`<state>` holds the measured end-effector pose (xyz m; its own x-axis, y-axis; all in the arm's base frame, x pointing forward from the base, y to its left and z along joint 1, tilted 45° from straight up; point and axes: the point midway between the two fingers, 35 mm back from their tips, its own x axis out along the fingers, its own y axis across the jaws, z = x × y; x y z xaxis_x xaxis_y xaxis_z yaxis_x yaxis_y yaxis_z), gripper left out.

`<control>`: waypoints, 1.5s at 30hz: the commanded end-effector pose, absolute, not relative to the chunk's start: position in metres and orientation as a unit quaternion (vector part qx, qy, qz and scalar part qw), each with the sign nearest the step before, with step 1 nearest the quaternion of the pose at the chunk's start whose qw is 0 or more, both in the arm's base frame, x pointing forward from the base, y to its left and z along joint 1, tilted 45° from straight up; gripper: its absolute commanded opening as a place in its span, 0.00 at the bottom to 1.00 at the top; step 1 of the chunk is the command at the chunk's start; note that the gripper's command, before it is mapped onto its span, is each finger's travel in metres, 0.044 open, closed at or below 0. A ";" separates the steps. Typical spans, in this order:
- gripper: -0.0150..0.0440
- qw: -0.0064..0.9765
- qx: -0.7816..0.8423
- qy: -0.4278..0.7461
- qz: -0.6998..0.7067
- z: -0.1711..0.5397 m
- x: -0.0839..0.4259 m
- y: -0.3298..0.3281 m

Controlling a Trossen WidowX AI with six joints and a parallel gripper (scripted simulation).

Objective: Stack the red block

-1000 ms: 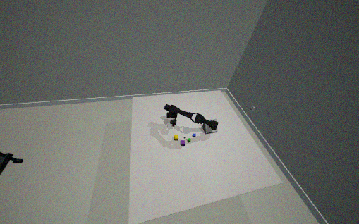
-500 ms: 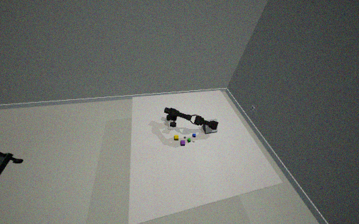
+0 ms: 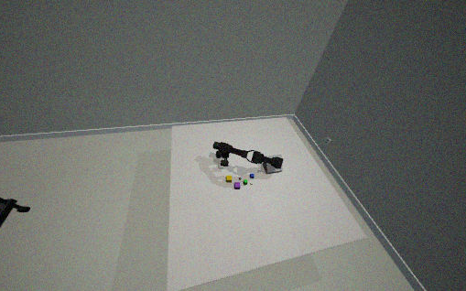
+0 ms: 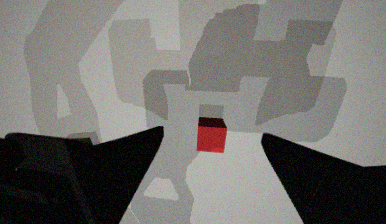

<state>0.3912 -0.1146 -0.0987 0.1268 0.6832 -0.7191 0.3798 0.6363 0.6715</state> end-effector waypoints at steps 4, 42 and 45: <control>1.00 0.626 0.412 0.651 0.121 -0.105 0.391 -0.107; 0.25 0.626 0.411 0.651 0.120 -0.088 0.388 -0.124; 0.25 0.626 0.411 0.651 0.120 -0.076 0.386 -0.135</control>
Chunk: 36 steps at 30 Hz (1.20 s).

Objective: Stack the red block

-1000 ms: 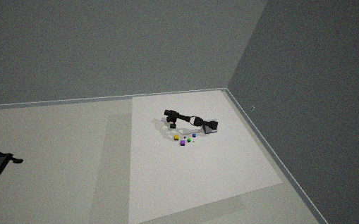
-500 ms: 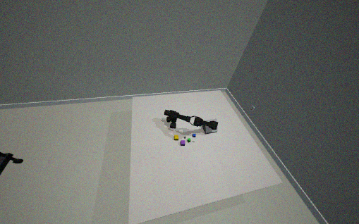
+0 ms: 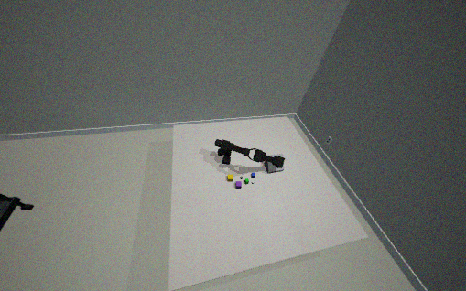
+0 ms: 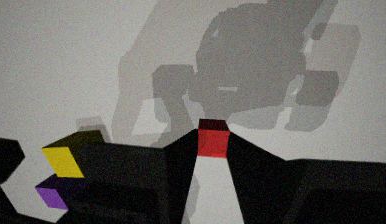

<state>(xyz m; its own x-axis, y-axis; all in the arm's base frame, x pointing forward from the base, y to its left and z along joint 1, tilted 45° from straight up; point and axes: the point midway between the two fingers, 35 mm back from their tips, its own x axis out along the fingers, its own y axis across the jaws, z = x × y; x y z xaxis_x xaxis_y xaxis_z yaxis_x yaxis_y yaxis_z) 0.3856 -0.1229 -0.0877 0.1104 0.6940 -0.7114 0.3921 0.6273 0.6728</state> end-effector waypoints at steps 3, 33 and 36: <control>0.25 0.626 0.411 0.651 0.120 -0.065 0.384 -0.147; 0.25 0.626 0.410 0.652 0.117 0.014 0.374 -0.163; 0.25 0.626 0.410 0.653 0.117 0.025 0.372 -0.153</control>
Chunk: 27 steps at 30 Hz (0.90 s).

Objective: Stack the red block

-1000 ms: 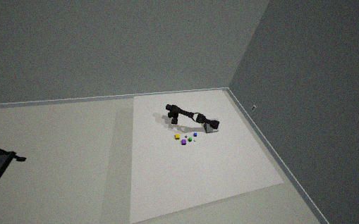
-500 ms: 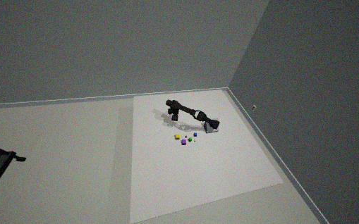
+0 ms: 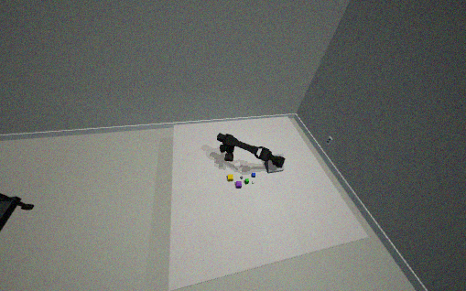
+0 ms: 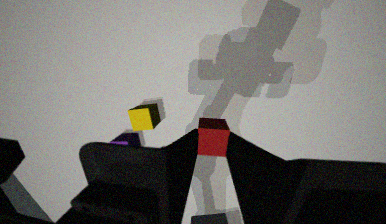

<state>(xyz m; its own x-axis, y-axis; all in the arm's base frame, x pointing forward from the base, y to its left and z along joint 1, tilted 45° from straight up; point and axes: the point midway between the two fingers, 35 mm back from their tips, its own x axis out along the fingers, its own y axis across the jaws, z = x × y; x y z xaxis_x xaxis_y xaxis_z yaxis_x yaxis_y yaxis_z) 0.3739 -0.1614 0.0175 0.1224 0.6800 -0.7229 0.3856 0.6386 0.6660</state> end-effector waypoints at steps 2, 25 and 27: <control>0.25 0.626 0.410 0.653 0.117 0.032 0.371 -0.146; 0.25 0.624 0.412 0.653 0.118 0.101 0.332 -0.068; 0.25 0.624 0.412 0.653 0.118 0.106 0.327 -0.061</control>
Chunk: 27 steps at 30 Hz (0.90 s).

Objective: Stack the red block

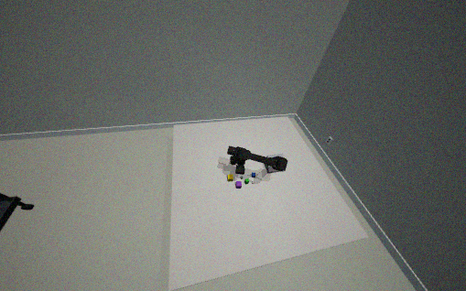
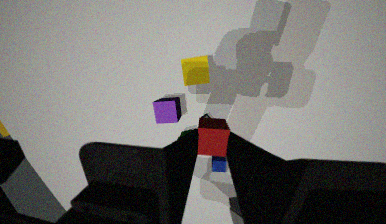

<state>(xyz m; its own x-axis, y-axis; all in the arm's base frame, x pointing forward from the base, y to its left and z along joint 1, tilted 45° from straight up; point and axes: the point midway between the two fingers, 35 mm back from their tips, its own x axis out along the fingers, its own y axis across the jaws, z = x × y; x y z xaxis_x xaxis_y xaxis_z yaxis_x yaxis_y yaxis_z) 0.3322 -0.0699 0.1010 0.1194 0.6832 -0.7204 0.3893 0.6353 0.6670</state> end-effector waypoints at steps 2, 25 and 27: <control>0.25 0.624 0.413 0.653 0.118 0.110 0.321 -0.055; 0.25 0.622 0.415 0.653 0.121 0.117 0.285 0.008; 0.25 0.621 0.415 0.653 0.122 0.111 0.286 0.014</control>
<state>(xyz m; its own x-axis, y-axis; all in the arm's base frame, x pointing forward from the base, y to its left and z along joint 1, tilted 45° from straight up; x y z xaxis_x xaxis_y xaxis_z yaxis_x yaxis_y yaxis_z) 0.2866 0.0060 0.1170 0.1197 0.6900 -0.7139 0.3890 0.6290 0.6731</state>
